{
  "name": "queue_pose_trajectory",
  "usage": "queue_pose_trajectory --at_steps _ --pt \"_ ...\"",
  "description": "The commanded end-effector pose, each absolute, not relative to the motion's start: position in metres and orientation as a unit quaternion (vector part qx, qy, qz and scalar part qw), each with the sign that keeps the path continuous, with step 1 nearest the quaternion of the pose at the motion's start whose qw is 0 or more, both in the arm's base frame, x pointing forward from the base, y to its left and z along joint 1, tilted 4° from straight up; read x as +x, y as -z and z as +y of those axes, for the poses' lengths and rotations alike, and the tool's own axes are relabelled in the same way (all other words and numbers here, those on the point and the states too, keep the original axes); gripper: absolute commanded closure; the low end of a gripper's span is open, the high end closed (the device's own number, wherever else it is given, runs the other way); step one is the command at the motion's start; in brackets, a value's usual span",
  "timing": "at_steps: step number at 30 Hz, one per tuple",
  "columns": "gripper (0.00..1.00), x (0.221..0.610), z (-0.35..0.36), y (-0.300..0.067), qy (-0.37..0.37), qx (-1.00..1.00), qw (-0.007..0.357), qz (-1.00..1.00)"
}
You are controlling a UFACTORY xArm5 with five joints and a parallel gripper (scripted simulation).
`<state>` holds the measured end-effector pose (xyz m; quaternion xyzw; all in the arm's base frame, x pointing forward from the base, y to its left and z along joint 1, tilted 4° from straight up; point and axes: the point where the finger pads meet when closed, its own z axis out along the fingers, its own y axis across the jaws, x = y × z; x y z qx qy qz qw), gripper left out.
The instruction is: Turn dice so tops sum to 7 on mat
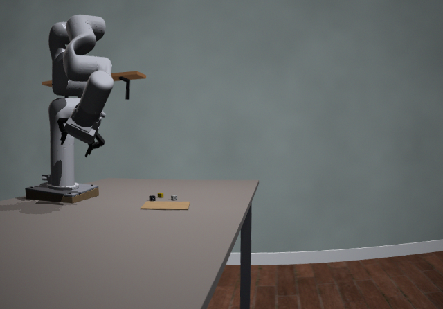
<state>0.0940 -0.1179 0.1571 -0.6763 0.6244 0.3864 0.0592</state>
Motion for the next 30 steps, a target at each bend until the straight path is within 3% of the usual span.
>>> queue_pose_trajectory --at_steps 1,30 --pt "0.00 0.113 -0.116 -0.148 -0.340 -0.735 0.042 0.585" --pt "0.00 0.215 -0.071 -0.129 -0.097 -0.956 0.003 0.278"
